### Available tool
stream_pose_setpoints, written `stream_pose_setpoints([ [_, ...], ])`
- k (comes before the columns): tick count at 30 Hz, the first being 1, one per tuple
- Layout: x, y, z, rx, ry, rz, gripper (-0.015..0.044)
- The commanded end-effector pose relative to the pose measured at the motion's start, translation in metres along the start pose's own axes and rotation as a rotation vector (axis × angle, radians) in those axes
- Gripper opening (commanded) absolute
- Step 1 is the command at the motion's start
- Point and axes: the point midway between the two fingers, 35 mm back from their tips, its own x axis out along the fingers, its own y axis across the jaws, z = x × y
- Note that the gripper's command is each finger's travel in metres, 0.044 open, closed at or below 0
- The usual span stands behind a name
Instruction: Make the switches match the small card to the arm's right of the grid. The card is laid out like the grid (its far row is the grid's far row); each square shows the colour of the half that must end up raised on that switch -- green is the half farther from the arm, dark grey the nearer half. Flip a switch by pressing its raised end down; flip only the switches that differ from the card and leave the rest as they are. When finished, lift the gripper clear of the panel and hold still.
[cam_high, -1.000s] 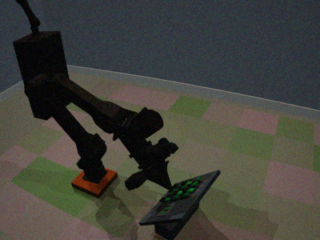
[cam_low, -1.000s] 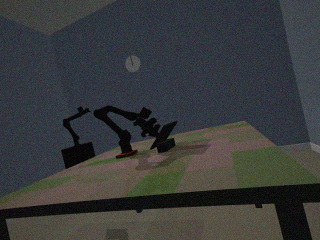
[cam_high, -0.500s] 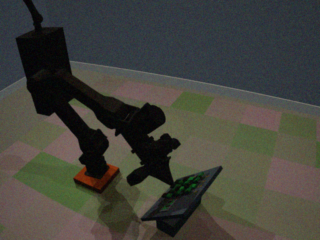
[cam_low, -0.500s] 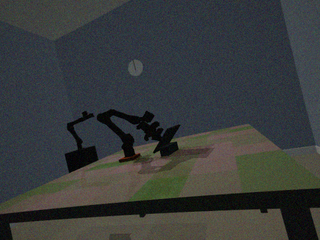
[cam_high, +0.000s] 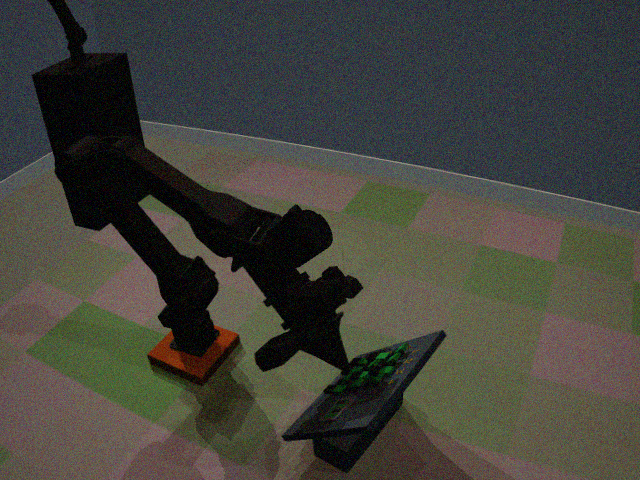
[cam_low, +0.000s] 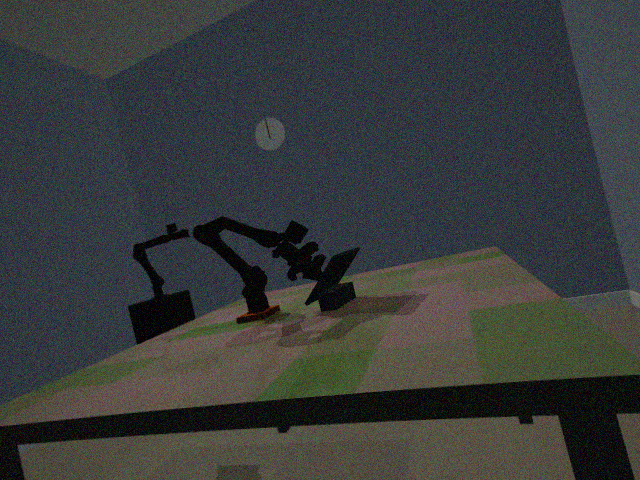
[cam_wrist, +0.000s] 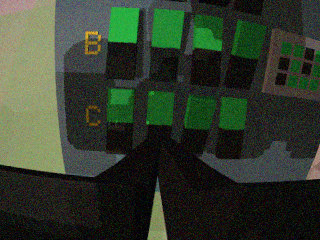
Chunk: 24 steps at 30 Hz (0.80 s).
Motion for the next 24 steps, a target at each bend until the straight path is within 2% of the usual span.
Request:
stream_pose_setpoints([
  [1, 0.0009, 0.0001, -0.0010, -0.004, 0.002, 0.002, 0.0000],
  [24, 0.0040, 0.0001, -0.0011, -0.004, 0.002, 0.002, 0.0000],
])
